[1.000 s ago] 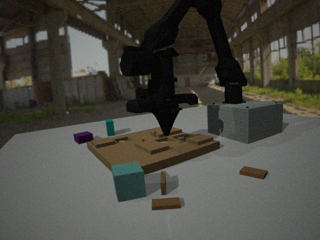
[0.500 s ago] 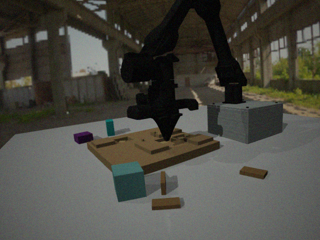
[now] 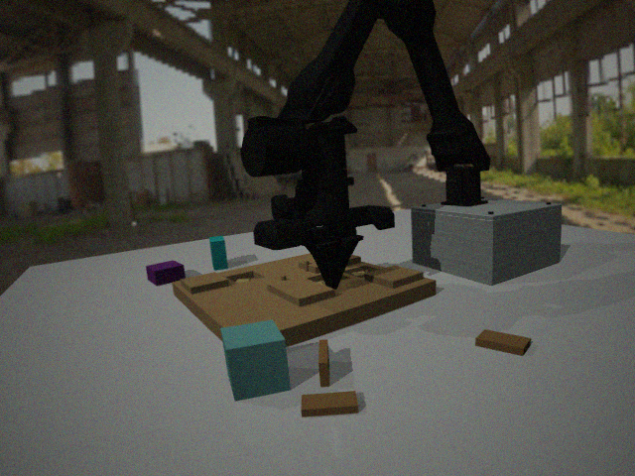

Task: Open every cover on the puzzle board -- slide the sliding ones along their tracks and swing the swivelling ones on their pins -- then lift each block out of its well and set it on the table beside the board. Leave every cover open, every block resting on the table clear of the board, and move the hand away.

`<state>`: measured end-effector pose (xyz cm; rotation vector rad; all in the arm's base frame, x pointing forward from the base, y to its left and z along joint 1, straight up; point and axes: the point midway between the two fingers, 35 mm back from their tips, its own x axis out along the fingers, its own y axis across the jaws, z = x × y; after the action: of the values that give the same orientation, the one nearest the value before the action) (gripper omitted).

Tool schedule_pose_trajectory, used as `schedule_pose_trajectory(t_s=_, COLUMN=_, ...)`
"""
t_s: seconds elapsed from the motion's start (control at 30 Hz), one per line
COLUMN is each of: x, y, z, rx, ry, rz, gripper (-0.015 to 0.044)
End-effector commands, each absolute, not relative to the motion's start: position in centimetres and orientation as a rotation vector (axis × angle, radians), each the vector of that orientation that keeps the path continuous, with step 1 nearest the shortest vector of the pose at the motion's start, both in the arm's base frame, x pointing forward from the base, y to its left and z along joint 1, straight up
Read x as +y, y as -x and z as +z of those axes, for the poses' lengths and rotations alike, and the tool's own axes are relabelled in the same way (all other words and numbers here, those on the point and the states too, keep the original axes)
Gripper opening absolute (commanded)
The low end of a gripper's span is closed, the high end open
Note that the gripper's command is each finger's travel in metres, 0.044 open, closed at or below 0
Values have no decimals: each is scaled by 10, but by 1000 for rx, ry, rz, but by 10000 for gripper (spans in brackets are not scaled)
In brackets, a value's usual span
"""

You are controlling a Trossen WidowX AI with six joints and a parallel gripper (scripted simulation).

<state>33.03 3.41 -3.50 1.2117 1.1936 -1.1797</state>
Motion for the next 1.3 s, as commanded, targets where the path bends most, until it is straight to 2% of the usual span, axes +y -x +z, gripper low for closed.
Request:
schedule_pose_trajectory(t_s=0.0, x=34, y=-329, z=-39, rx=1194, ry=-1212, rz=-1187, gripper=0)
schedule_pose_trajectory(t_s=1.27, x=41, y=-370, z=-38, rx=1192, ry=-1214, rz=-1185, gripper=0)
